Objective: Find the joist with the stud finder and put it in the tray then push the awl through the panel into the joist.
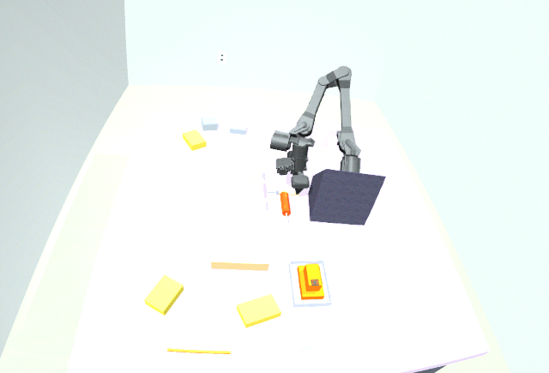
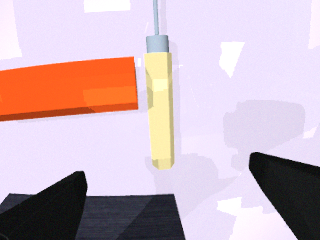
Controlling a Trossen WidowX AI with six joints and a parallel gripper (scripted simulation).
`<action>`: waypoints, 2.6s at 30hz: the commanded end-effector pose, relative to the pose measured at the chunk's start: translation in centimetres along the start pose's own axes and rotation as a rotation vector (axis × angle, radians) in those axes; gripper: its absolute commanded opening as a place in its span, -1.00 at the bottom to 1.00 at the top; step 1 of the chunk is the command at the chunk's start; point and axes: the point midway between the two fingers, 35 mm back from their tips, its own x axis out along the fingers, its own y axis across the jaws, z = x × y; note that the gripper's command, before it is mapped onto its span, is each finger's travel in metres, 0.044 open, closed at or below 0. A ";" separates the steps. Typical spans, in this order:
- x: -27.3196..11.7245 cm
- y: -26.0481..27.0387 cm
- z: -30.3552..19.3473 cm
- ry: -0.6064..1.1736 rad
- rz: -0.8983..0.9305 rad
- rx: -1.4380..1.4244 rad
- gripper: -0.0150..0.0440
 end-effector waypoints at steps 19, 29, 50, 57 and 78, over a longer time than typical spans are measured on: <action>3.4 0.0 0.4 -0.001 0.001 -0.002 1.00; 4.4 -0.1 0.3 -0.001 -0.003 -0.003 0.91; 4.3 -0.1 0.3 -0.001 -0.002 -0.003 -0.49; 2.5 0.3 0.9 -0.006 0.015 -0.001 -0.49; -6.0 0.4 0.3 -0.004 0.017 -0.002 -0.49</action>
